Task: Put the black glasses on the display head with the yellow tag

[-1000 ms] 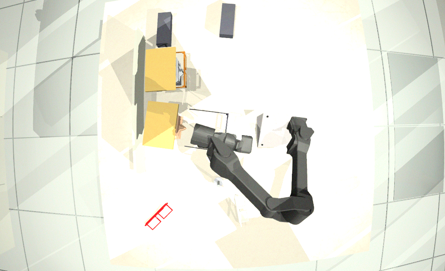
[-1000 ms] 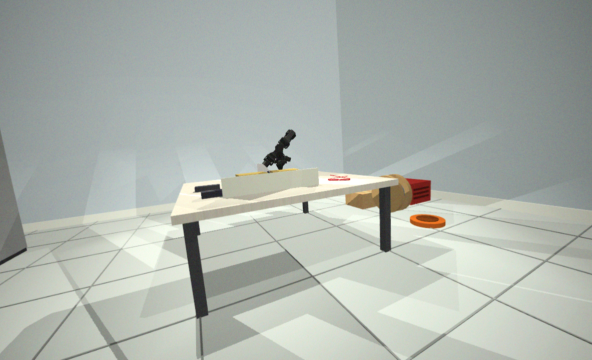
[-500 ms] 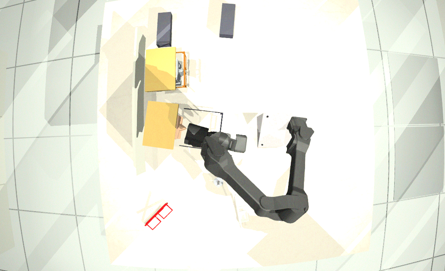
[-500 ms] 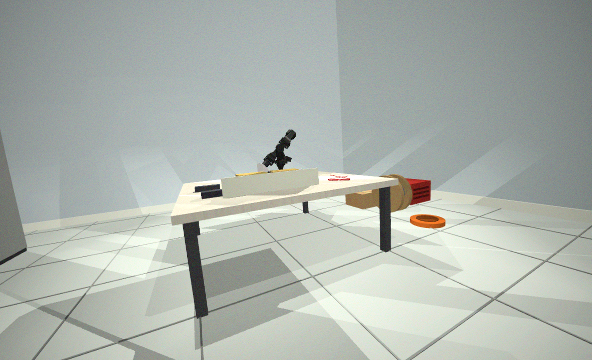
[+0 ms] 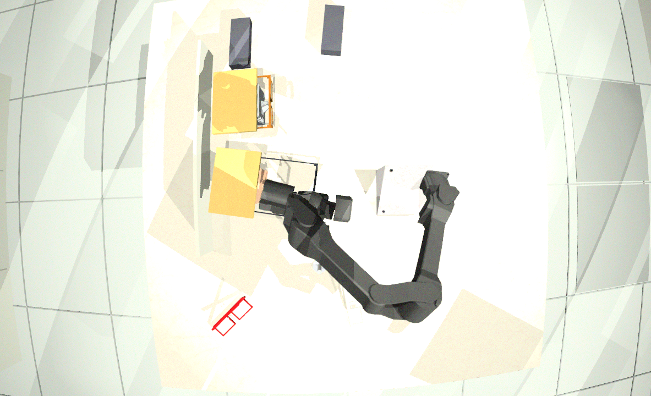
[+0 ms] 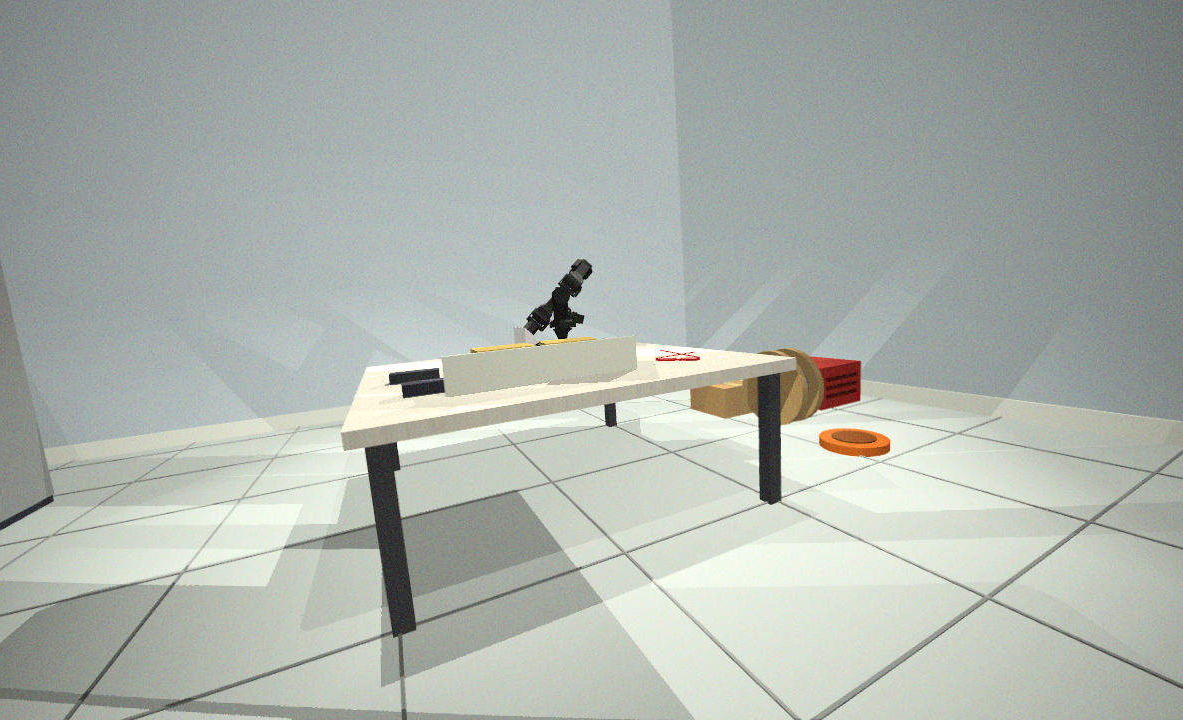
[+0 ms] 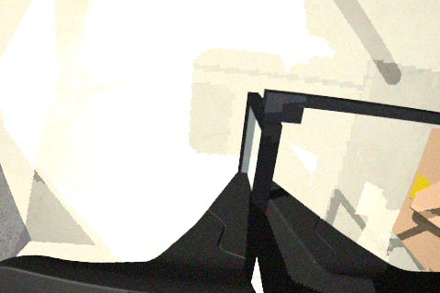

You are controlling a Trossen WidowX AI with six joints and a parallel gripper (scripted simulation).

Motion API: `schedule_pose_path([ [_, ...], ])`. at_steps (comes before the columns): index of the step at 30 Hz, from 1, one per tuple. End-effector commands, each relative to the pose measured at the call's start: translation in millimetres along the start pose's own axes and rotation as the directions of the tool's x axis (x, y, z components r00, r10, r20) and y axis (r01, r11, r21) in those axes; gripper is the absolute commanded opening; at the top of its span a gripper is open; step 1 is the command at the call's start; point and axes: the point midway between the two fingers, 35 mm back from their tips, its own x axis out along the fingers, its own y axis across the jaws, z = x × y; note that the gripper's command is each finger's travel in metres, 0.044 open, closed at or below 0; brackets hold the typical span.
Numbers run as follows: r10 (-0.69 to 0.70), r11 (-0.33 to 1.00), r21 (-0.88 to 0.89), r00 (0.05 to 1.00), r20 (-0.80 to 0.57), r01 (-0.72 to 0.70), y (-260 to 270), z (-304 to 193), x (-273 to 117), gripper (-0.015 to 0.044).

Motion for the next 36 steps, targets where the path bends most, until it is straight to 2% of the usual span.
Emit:
schedule_pose_path([
  [1, -0.004, 1.0, 0.002, 1.0, 0.005, 0.004, -8, 1, -1, 0.0],
  [36, -0.006, 1.0, 0.0, 1.0, 0.004, 0.006, -59, 2, -1, 0.0],
])
